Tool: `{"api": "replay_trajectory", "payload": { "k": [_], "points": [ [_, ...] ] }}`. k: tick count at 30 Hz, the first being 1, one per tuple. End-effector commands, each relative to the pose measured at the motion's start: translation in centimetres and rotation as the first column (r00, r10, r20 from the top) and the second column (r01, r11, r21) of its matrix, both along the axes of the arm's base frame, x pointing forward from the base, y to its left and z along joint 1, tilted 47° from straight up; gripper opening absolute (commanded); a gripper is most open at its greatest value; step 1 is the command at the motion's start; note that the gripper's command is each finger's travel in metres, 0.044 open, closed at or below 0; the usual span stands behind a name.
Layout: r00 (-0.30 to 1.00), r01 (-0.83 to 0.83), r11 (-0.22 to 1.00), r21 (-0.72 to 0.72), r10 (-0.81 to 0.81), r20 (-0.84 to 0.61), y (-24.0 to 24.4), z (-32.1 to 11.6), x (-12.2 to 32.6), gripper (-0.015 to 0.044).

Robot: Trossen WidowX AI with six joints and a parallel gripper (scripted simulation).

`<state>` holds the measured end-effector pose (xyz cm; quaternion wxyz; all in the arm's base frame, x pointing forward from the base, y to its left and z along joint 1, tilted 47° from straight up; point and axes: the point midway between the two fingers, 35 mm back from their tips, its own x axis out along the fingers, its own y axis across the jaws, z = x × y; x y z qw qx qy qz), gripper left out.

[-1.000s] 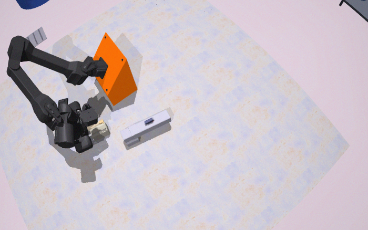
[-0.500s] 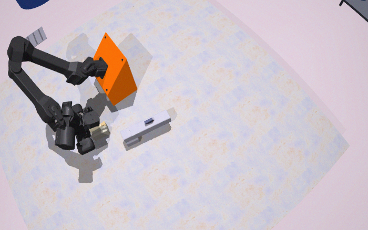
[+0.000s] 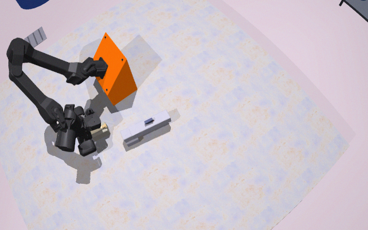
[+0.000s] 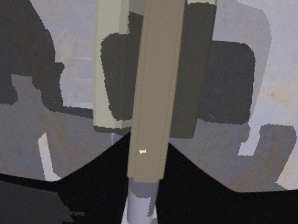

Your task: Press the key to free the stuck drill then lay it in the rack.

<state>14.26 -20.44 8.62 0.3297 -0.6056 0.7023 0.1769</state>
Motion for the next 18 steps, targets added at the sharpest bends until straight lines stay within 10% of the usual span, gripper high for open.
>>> {"api": "replay_trajectory", "payload": {
  "k": [1, 6, 18],
  "points": [
    [1.0, -0.005, 1.0, 0.005, 0.005, -0.004, -0.22, -0.46, -0.05, 0.0],
    [1.0, -0.005, 1.0, 0.005, 0.005, -0.004, -0.58, -0.96, -0.12, 0.0],
    [1.0, -0.002, 1.0, 0.0, 0.002, -0.007, -0.39, -0.48, -0.15, 0.0315]
  ]
}}
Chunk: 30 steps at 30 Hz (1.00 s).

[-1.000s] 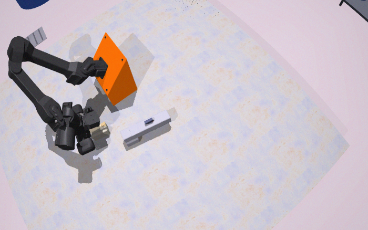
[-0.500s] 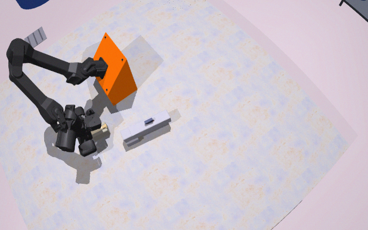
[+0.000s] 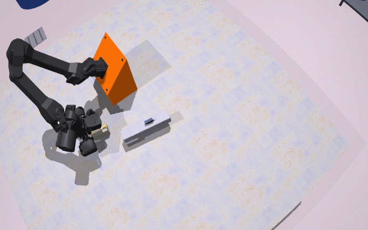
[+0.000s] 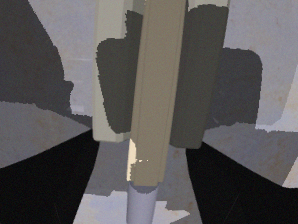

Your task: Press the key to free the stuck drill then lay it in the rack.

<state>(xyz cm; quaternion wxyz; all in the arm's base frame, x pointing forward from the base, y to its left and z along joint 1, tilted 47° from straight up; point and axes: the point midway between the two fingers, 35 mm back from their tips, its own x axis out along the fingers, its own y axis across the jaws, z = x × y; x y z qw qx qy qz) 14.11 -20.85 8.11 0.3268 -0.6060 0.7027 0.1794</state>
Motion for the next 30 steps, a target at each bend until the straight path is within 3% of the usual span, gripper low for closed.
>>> {"api": "replay_trajectory", "payload": {
  "k": [1, 5, 25, 30],
  "points": [
    [1.0, 0.001, 1.0, 0.0, -0.001, 0.001, 0.0, 0.0, 0.0, 0.0341],
    [1.0, 0.001, 1.0, 0.001, -0.001, 0.001, 0.1, 0.1, 0.0, 0.044],
    [1.0, -0.01, 1.0, 0.021, 0.009, 0.008, 5.5, 4.5, 0.6, 0.044],
    [0.973, -0.13, 0.975, 0.182, 0.091, 0.212, 9.3, 1.8, 6.3, 0.044]
  ]
}}
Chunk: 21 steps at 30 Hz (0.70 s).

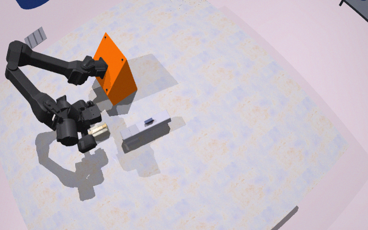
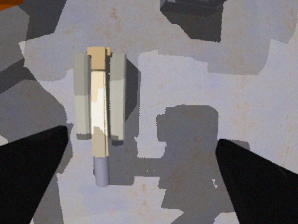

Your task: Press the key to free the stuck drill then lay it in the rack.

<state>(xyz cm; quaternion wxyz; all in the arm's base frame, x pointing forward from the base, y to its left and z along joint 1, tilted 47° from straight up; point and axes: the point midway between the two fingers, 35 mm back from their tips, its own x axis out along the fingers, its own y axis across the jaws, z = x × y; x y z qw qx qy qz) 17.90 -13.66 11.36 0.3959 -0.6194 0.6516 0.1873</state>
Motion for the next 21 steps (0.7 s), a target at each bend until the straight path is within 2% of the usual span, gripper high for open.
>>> {"api": "replay_trajectory", "payload": {
  "k": [1, 6, 12, 21],
  "points": [
    [0.99, -0.085, 0.988, 0.131, 0.068, 0.123, 3.2, -2.0, 3.8, 0.044],
    [0.946, -0.242, 0.914, 0.325, 0.148, 0.288, 9.7, -4.3, 8.6, 0.044],
    [0.898, -0.388, 0.781, 0.489, 0.202, 0.39, 17.1, -6.1, 11.1, 0.044],
    [0.842, -0.54, 0.405, 0.738, 0.251, 0.478, 30.3, -7.5, 10.7, 0.044]
  ]
}}
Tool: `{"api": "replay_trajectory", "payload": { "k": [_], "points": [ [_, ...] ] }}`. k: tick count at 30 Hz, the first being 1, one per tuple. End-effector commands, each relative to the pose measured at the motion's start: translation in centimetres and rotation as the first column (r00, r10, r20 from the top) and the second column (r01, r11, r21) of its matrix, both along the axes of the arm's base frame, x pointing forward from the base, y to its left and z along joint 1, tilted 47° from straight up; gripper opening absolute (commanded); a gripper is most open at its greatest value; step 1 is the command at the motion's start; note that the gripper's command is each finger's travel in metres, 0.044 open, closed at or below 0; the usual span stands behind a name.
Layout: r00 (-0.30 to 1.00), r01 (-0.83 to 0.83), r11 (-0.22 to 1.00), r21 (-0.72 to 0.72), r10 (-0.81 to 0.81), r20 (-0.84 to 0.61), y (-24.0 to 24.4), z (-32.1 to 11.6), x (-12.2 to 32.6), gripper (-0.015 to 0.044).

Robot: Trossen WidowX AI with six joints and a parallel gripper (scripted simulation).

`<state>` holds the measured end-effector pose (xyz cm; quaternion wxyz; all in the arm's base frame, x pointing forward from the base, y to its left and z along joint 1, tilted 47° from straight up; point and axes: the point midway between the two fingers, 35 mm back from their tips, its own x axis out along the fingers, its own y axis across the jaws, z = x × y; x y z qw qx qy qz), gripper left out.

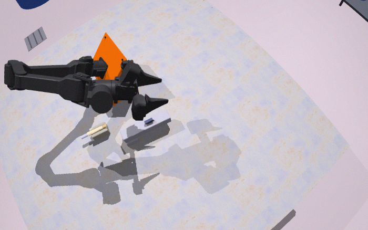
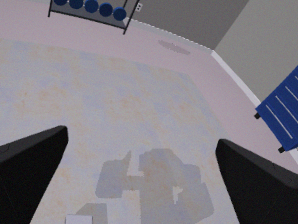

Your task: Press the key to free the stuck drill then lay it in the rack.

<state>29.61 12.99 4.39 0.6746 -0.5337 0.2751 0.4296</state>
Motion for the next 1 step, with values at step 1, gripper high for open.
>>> {"api": "replay_trajectory", "payload": {
  "k": [1],
  "points": [
    [0.993, -0.109, 0.982, 0.154, 0.115, -0.029, 5.08, -0.55, -1.47, 0.044]
  ]
}}
